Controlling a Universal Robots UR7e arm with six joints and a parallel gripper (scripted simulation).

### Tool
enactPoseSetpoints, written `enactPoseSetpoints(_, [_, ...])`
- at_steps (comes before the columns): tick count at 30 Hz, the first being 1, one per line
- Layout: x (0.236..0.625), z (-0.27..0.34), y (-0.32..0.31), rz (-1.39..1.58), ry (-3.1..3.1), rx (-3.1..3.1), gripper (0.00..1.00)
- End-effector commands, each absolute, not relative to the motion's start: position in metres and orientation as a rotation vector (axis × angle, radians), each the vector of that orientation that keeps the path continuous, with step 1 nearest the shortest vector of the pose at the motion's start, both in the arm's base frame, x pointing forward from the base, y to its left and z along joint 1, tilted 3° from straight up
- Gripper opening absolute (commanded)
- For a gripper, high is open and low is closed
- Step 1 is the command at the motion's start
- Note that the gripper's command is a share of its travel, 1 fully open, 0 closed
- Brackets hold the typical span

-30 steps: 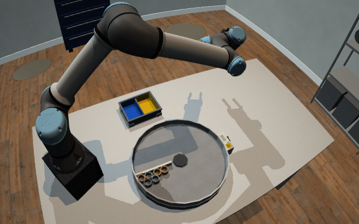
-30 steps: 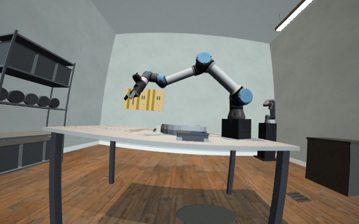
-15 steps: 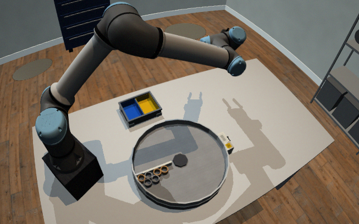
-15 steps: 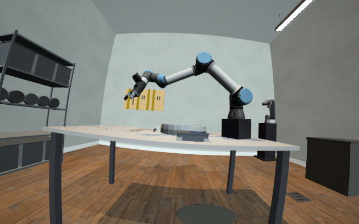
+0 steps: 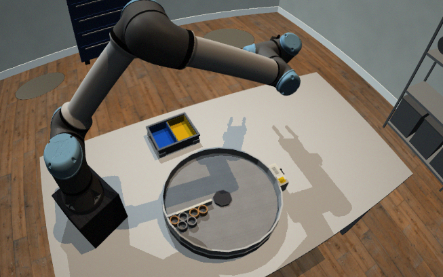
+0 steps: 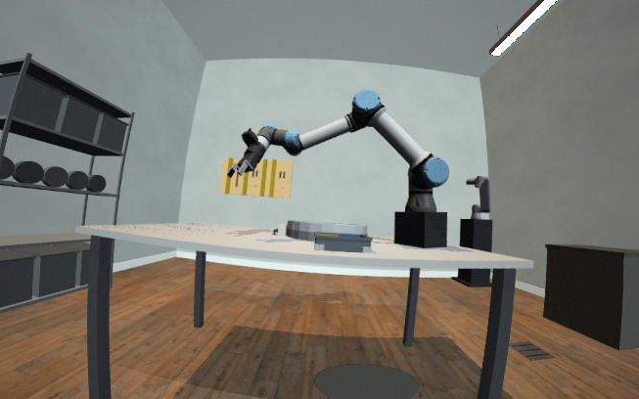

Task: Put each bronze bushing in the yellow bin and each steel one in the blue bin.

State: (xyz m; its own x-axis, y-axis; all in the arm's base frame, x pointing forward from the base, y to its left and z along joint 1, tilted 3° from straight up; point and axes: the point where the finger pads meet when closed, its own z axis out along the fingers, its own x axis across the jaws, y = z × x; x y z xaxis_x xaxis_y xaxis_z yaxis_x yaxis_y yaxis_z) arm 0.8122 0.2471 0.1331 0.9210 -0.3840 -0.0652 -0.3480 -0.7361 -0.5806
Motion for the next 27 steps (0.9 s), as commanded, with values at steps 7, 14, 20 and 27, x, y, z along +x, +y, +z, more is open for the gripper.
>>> enactPoseSetpoints(7, [0.752,0.154,0.218,-0.086,0.520,-2.463,1.00])
enactPoseSetpoints(14, [0.743,0.156,0.213,-0.086,0.520,-2.463,1.00])
enactPoseSetpoints(20, [0.698,0.170,0.191,-0.086,0.520,-2.463,1.00])
enactPoseSetpoints(27, [0.687,0.174,0.186,-0.086,0.520,-2.463,1.00])
